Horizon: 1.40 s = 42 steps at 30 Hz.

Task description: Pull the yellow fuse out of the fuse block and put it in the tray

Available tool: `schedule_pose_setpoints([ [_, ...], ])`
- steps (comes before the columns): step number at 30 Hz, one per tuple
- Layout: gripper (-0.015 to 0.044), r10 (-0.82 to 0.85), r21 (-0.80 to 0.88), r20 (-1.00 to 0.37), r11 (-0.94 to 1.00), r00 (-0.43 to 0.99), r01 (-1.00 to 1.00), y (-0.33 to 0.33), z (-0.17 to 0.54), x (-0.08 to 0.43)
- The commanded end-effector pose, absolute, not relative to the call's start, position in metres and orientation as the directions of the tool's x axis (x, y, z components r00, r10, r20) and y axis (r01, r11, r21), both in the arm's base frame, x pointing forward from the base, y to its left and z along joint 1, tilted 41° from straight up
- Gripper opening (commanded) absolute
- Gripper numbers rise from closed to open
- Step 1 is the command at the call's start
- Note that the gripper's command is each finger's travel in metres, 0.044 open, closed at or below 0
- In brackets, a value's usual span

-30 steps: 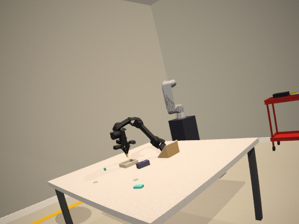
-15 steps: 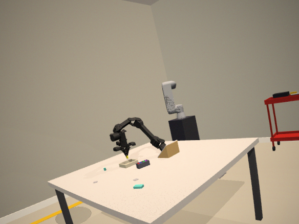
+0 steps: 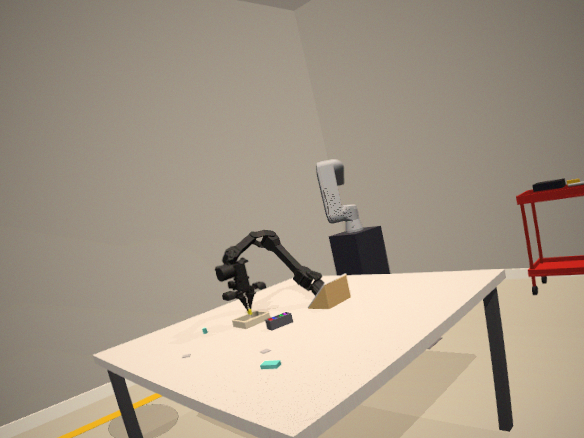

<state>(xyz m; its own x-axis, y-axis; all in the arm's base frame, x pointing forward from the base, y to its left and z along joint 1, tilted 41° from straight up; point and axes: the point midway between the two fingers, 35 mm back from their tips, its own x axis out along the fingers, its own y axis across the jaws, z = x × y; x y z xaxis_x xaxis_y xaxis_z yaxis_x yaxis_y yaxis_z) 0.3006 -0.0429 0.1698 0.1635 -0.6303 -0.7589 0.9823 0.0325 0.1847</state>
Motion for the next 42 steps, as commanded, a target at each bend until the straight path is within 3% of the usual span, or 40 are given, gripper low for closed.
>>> schedule_pose_setpoints([
  [1,0.0105,-0.630,0.185,-0.759,0.032,0.164,0.982,-0.042,0.170,0.301],
  [10,0.0330,-0.630,0.185,-0.759,0.032,0.164,0.982,-0.041,0.172,0.300],
  [15,0.0330,-0.631,0.187,-0.758,0.035,0.167,0.982,-0.020,0.198,0.294],
  [42,0.0330,-0.628,0.187,-0.760,0.036,0.168,0.982,-0.020,0.197,0.293],
])
